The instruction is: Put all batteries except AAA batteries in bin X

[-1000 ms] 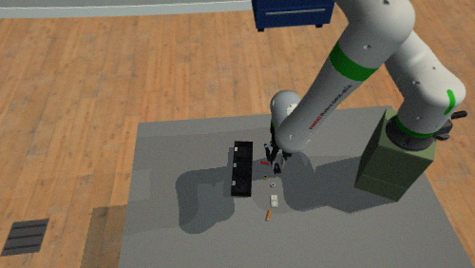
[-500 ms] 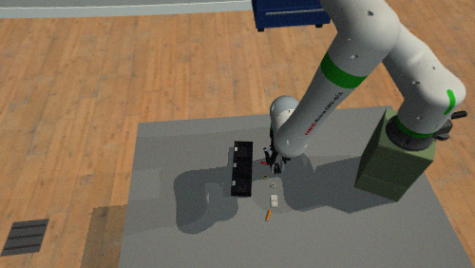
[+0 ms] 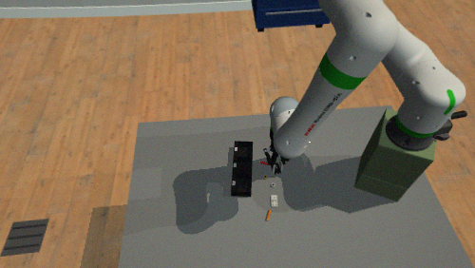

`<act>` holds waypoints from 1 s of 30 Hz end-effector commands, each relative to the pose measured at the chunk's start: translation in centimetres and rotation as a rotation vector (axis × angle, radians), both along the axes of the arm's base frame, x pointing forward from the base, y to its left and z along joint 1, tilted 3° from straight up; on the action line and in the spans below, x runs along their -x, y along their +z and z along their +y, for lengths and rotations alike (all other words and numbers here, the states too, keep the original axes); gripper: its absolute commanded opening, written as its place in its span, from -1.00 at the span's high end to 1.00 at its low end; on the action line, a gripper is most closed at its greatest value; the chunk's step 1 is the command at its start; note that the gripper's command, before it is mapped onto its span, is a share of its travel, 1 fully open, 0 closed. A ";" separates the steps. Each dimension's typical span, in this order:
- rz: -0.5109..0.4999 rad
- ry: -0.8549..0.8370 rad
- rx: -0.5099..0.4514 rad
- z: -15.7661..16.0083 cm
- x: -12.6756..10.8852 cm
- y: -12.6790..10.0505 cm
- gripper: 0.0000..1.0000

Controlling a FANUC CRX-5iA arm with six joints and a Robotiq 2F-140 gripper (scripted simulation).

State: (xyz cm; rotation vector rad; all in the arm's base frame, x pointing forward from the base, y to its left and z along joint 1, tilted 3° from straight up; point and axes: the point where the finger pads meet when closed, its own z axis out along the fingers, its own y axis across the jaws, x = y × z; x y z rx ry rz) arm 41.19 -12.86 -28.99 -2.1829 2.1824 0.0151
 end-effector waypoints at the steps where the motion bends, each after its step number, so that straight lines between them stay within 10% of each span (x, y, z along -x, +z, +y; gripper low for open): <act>1: 0.000 0.000 0.000 0.0 0.0 0.0 0.73; 30: 0.000 0.000 0.000 0.0 0.0 0.7 0.73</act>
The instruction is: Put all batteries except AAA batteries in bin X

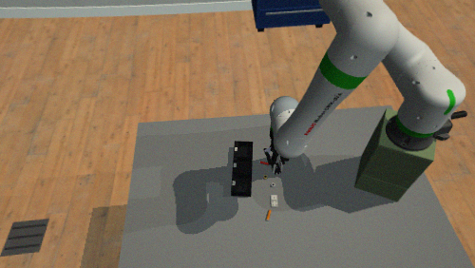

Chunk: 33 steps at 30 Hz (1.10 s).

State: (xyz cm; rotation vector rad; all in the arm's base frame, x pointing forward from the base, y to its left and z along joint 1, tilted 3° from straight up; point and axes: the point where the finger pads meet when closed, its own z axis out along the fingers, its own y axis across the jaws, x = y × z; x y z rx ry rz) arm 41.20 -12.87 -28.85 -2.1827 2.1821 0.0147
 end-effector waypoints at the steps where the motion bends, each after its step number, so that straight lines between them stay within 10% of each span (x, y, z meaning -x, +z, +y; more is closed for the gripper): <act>1: 0.000 0.000 0.000 0.0 0.0 0.5 0.73; 33: 0.000 0.000 0.000 -0.3 0.2 6.5 0.73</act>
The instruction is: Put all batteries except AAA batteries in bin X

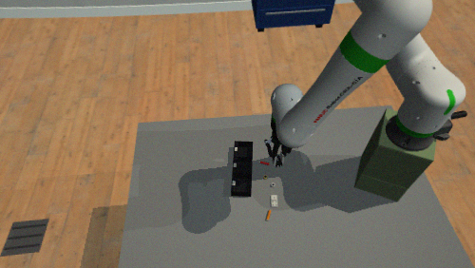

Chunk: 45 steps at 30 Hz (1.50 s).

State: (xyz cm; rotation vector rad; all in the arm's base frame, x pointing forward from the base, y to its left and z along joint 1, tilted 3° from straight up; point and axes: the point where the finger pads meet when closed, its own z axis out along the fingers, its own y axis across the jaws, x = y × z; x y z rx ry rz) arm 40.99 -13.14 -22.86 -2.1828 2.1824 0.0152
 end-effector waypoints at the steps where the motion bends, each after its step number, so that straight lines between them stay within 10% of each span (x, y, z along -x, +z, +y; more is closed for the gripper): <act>1: 0.000 0.000 0.000 0.0 0.0 0.5 0.73; 30: 0.012 -0.276 -0.009 -3.1 -14.1 0.8 0.73; 45: 0.012 -0.276 -0.009 -3.1 -14.1 0.8 0.73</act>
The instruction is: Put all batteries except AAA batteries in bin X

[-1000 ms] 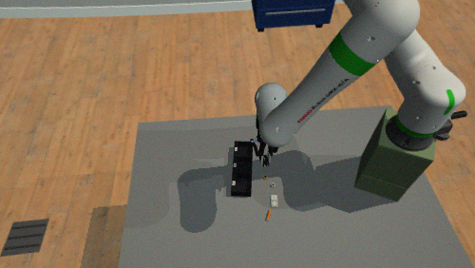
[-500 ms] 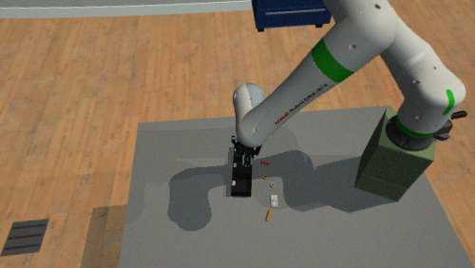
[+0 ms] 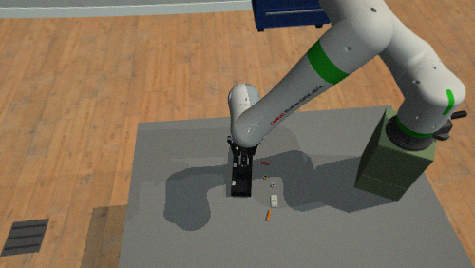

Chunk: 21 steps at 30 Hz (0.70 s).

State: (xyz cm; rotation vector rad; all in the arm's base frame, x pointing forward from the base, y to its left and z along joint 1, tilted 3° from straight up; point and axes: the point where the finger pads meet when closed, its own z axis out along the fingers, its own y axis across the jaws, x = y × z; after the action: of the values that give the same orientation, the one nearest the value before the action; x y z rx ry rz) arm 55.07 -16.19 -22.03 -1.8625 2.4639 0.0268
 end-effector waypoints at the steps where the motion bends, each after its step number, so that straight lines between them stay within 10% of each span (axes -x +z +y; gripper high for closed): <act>1: 0.000 0.000 0.000 0.0 0.0 0.0 0.73; 21: 0.000 0.000 0.000 0.2 -0.1 -3.4 0.73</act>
State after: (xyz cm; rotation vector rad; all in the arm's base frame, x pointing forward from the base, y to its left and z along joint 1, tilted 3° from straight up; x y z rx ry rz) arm 55.10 -16.03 -25.06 -1.8625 2.4639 0.0268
